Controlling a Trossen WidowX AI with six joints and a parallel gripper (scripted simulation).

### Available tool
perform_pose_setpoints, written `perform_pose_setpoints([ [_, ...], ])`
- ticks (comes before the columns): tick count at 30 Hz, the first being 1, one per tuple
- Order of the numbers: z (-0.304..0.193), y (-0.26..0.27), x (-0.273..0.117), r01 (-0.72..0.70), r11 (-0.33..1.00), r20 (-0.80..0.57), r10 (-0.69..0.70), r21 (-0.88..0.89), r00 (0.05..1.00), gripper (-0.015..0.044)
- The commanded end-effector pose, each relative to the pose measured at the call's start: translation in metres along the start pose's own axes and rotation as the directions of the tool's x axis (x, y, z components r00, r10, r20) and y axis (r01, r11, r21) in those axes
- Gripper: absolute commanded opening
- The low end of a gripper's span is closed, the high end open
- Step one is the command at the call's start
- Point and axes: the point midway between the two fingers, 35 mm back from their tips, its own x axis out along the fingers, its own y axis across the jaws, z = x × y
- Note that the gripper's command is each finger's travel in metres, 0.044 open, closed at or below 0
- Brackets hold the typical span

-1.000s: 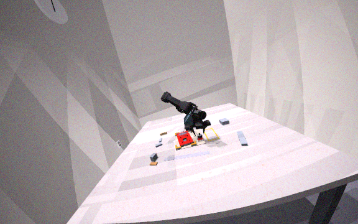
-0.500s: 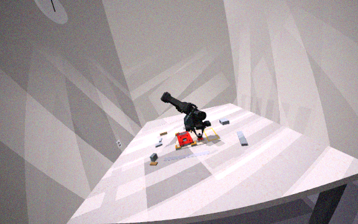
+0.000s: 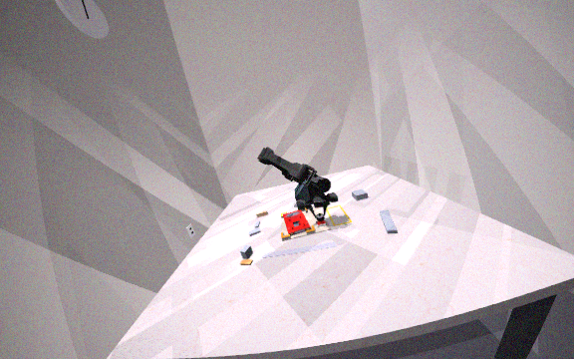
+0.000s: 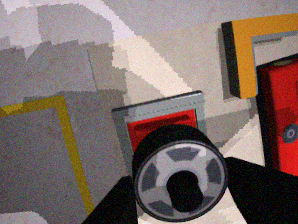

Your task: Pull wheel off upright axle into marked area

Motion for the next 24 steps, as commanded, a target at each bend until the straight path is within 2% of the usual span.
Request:
perform_pose_setpoints([
  [1,-0.0003,0.0001,-0.0012,-0.001,1.0,-0.002,0.001,0.005,1.0,0.0],
  [24,0.0,0.0003,-0.0088,-0.001,1.0,0.001,0.001,0.004,1.0,0.0],
])
